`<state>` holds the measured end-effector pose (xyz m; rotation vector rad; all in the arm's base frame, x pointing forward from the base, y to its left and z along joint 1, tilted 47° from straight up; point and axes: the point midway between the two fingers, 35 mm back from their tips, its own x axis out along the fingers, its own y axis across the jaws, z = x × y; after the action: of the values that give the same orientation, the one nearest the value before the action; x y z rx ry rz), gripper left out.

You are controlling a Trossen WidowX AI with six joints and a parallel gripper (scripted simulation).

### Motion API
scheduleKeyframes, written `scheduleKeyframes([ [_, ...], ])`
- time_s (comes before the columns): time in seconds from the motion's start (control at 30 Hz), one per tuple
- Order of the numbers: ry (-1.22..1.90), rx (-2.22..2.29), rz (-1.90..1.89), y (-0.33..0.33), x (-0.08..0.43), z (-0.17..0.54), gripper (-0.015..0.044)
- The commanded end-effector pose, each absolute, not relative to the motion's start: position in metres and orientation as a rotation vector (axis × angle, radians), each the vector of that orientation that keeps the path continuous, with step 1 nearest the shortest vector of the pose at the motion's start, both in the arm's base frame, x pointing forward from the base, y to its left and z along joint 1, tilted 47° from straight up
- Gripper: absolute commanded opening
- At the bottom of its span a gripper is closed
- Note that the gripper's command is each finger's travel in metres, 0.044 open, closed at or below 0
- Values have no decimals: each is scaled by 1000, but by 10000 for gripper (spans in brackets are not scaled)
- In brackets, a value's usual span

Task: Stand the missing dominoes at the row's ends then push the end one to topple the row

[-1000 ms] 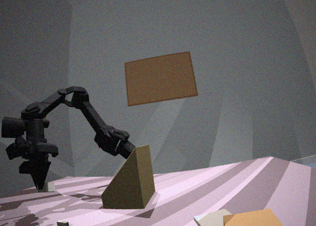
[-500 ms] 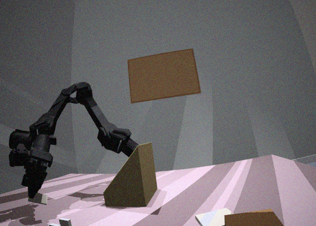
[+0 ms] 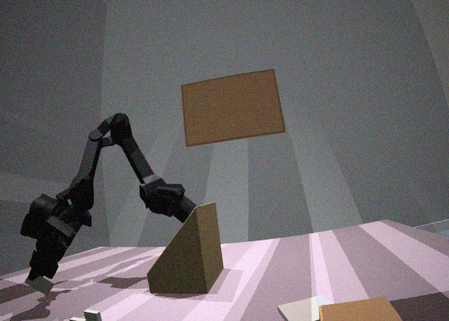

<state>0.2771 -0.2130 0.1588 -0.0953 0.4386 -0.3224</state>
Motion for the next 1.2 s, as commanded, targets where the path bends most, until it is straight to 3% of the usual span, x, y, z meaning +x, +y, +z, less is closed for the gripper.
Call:
scheduleKeyframes([
  [0.0, 373, -133, -295, -214, 271, 161, 23],
  [1.17, -42, -814, -23, -155, 179, 185, 23],
])
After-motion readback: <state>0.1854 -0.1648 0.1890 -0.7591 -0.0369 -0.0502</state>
